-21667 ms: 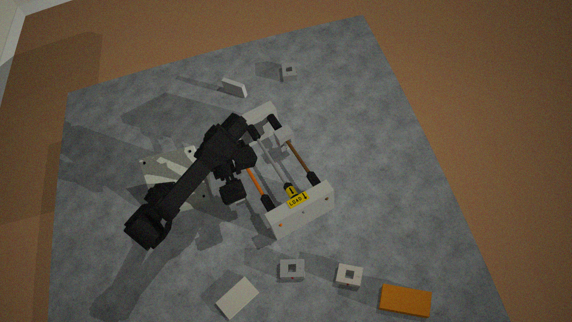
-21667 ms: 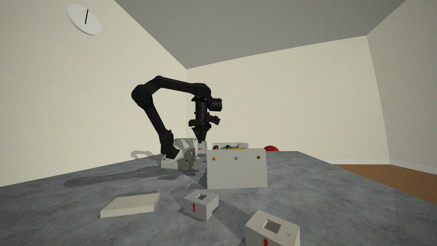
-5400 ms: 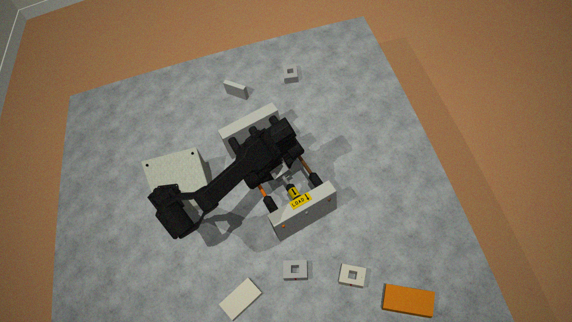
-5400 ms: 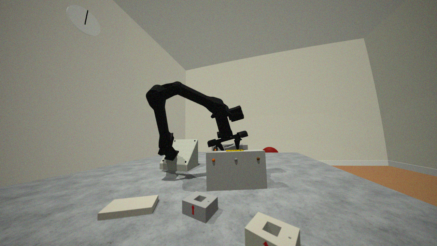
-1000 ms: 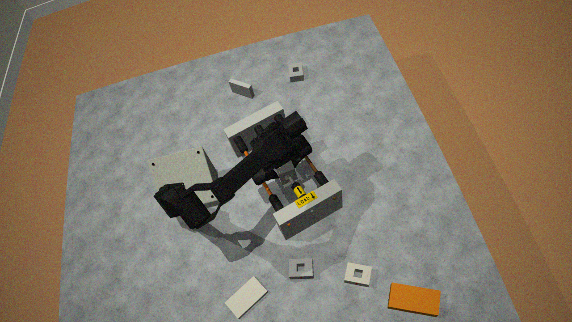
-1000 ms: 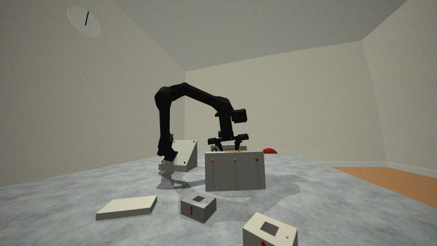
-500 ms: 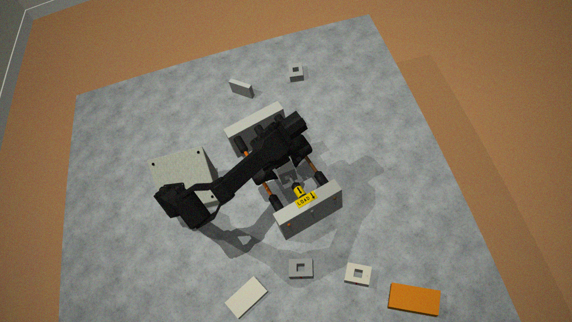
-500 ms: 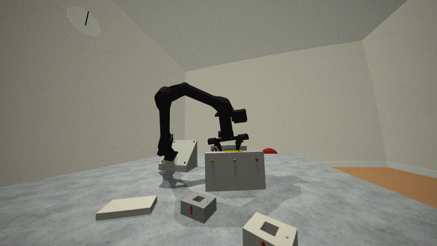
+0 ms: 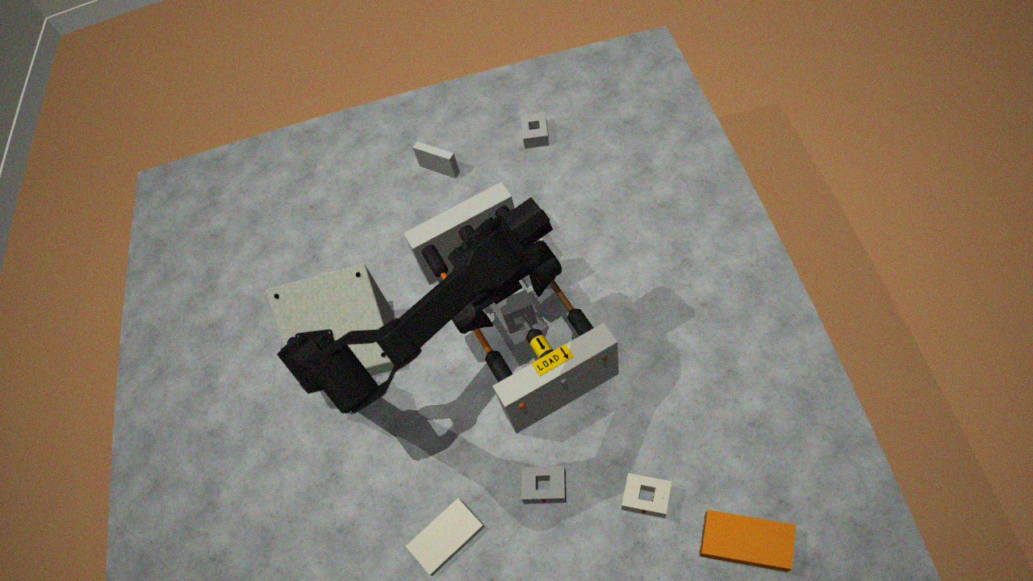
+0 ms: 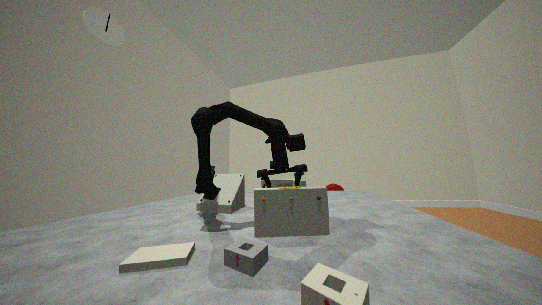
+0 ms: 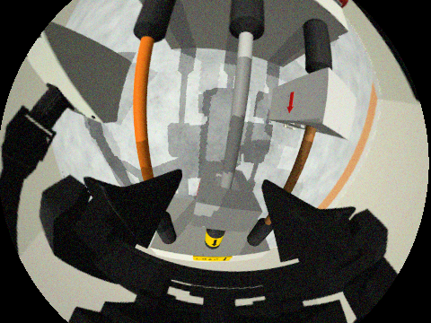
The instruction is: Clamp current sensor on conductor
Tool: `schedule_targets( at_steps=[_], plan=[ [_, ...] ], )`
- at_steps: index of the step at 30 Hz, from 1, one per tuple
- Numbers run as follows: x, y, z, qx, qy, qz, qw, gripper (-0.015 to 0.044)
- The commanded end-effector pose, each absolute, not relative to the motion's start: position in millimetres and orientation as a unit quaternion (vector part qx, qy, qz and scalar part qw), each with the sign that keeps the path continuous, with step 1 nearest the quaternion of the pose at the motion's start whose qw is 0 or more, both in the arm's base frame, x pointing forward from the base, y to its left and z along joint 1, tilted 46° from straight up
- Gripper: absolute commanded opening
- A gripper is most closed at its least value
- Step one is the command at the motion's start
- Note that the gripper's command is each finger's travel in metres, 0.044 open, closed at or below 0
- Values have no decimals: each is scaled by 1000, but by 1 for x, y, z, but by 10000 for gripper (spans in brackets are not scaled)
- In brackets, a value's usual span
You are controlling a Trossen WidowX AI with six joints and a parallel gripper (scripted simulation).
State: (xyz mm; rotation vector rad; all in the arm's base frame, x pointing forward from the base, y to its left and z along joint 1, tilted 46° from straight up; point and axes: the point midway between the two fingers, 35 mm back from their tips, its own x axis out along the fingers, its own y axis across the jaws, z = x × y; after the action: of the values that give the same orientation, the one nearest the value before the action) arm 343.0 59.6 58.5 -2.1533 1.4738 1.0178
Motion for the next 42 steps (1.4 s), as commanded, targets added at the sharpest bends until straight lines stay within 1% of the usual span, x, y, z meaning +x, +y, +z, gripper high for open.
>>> schedule_targets(
  at_steps=[1, 5, 42],
  plan=[
    [328, 93, 96, -780, 485, 349, 186, 440],
    [310, 115, 124, -794, 459, 345, 198, 440],
    [310, 115, 124, -794, 459, 345, 198, 440]
  ],
)
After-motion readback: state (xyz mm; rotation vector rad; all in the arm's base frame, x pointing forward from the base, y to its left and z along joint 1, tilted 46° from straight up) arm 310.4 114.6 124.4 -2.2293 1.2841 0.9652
